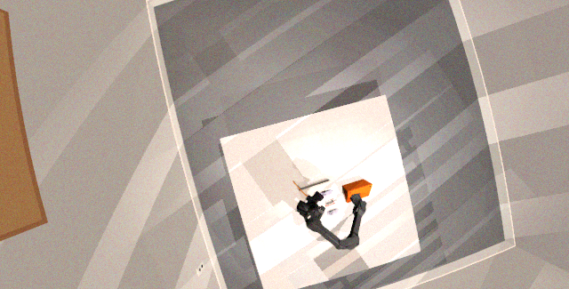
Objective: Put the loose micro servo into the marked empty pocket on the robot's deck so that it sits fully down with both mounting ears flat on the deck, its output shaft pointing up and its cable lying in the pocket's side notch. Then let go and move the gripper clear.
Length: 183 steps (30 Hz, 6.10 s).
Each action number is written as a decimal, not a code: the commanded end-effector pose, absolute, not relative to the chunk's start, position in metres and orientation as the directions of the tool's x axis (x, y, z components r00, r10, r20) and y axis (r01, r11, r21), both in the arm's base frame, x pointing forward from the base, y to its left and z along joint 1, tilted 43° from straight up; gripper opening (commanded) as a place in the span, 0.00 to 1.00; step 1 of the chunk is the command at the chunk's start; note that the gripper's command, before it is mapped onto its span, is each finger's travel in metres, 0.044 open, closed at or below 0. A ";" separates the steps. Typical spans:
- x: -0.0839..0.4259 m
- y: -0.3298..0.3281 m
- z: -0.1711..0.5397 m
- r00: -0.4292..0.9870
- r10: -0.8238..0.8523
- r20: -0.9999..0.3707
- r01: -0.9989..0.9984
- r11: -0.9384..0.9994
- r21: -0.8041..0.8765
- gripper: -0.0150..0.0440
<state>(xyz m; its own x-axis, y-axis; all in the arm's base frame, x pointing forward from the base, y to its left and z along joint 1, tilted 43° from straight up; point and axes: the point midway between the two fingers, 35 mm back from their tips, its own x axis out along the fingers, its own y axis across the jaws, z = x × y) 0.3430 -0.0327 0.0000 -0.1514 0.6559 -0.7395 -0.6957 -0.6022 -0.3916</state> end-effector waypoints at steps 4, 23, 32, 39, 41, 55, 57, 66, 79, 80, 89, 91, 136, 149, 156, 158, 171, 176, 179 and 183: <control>0.344 -0.045 0.015 -0.136 0.652 -0.746 -0.693 -0.601 -0.398 0.25; 0.313 -0.051 0.015 -0.138 0.652 -0.746 -0.694 -0.601 -0.397 0.25; 0.305 -0.043 0.023 -0.138 0.652 -0.745 -0.694 -0.601 -0.397 0.25; 0.297 -0.015 0.049 -0.139 0.654 -0.744 -0.695 -0.600 -0.397 0.25; 0.295 -0.007 0.056 -0.139 0.654 -0.743 -0.695 -0.600 -0.397 0.25; 0.291 0.007 0.069 -0.140 0.655 -0.743 -0.794 -0.523 -0.311 0.25; 0.291 0.007 0.069 -0.140 0.655 -0.743 -0.833 -0.483 -0.269 0.25; 0.291 0.007 0.069 -0.140 0.655 -0.743 -0.957 -0.281 -0.067 0.25; 0.291 0.007 0.069 -0.140 0.655 -0.743 -0.972 0.054 0.230 0.25; 0.291 0.007 0.069 -0.140 0.655 -0.743 -0.964 0.080 0.252 0.25; 0.291 0.007 0.070 -0.140 0.655 -0.743 -0.849 0.308 0.431 0.25; 0.291 0.007 0.070 -0.140 0.655 -0.743 -0.811 0.355 0.465 0.25; 0.231 -0.009 0.067 -0.142 0.654 -0.743 -0.206 0.715 0.668 0.25; 0.185 -0.021 0.065 -0.145 0.653 -0.743 -0.204 0.715 0.669 0.25; 0.184 -0.016 0.060 -0.144 0.653 -0.743 -0.204 0.715 0.669 0.25; 0.184 -0.014 0.058 -0.144 0.653 -0.743 -0.204 0.715 0.669 0.25; 0.183 -0.007 0.050 -0.144 0.654 -0.743 -0.204 0.715 0.669 0.25; 0.183 -0.007 0.050 -0.144 0.654 -0.743 -0.204 0.715 0.669 0.25; 0.182 -0.006 0.049 -0.144 0.654 -0.743 -0.204 0.715 0.669 0.25; 0.182 -0.004 0.046 -0.144 0.654 -0.743 -0.204 0.715 0.669 0.25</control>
